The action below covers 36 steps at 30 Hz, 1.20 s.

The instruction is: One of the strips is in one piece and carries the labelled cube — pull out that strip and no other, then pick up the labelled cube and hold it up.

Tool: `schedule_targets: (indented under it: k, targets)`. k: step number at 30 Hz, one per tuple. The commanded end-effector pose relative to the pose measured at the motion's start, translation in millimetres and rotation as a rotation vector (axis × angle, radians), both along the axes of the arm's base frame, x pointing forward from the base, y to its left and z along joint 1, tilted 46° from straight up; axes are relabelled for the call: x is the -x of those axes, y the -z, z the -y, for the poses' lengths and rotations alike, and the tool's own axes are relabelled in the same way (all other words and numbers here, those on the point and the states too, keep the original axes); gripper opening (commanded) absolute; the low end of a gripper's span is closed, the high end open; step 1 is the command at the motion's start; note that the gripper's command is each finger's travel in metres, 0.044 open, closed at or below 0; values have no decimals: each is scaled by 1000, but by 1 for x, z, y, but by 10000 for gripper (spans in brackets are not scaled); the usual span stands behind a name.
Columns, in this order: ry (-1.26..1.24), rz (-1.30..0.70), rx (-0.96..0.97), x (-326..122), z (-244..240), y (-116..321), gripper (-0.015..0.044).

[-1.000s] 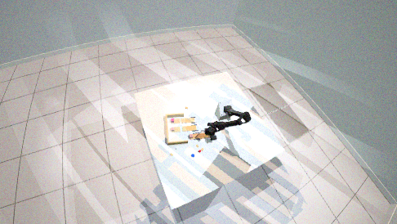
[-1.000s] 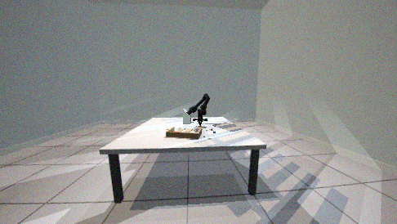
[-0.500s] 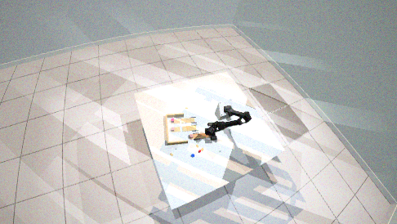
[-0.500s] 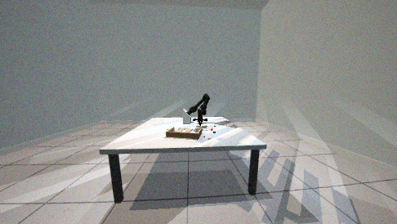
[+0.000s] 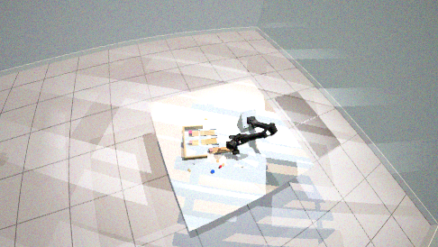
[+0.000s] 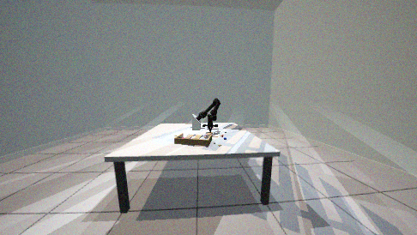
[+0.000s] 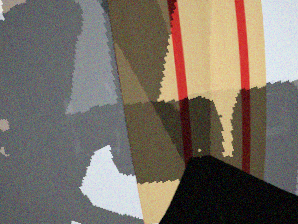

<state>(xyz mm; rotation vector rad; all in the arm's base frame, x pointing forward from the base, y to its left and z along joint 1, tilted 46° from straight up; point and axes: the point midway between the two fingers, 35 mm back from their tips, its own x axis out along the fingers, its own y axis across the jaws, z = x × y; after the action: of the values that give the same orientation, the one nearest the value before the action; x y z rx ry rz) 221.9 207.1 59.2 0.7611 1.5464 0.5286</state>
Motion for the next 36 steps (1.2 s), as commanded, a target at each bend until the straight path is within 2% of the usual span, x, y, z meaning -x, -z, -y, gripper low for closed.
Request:
schedule_targets:
  k: [1,7,12,18,29,36]
  targets:
    - [-18,-27,7,9,-3,6,0]
    - [-18,-24,10,-3,29,-28,0]
    - [-18,-26,9,-3,31,-28,0]
    - [-142,107,5,-27,31,-25,158]
    - [-145,111,5,-66,38,-24,440]
    - [-145,112,6,-91,42,-23,440]
